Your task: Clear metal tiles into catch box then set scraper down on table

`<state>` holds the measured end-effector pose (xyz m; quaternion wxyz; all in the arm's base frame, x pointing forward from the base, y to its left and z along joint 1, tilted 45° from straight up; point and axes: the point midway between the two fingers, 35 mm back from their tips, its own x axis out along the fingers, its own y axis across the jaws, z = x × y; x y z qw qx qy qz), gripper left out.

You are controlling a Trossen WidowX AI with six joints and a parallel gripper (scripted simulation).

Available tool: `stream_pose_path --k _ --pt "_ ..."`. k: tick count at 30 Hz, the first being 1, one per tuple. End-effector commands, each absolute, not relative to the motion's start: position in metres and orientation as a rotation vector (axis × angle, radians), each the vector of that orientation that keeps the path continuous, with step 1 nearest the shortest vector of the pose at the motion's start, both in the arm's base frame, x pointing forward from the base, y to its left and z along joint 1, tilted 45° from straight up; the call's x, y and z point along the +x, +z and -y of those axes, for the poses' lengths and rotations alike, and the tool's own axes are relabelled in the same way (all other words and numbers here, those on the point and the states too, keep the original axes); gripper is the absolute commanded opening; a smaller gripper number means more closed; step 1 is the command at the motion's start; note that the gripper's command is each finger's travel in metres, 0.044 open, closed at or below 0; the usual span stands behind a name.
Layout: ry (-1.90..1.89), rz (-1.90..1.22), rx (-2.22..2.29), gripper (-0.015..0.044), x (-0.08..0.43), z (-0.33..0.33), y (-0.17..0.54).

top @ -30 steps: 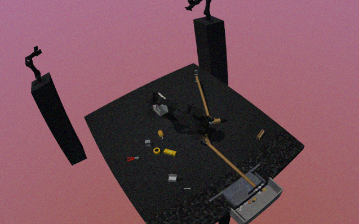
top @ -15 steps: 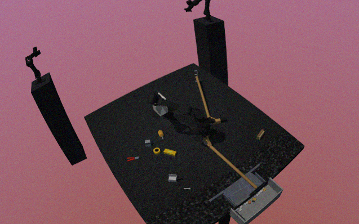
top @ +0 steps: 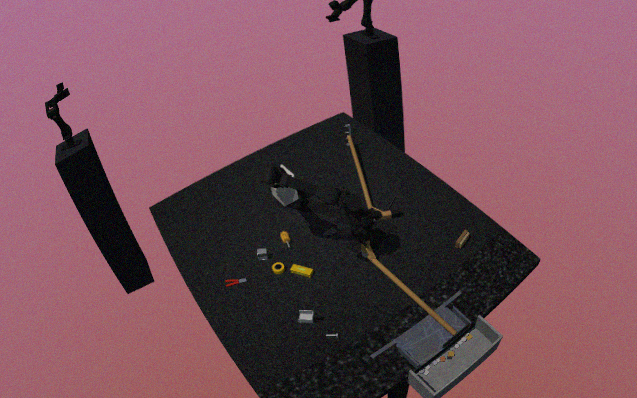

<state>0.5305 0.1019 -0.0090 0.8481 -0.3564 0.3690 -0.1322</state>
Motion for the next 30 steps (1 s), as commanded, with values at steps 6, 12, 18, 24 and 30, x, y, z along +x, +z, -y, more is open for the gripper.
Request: stream_pose_path --k 6,12,18,24,30 --pt "-0.277 -0.772 -0.751 0.0 0.531 -0.103 -0.008" --pt "-0.276 -0.773 -0.751 0.0 0.525 -0.104 -0.009" --pt "-0.275 -0.774 -0.75 0.0 0.518 -0.105 -0.009" --pt "-0.274 -0.775 -0.749 0.0 0.511 -0.106 -0.01" --pt "-0.274 -0.775 -0.749 0.0 0.503 -0.107 -0.011"
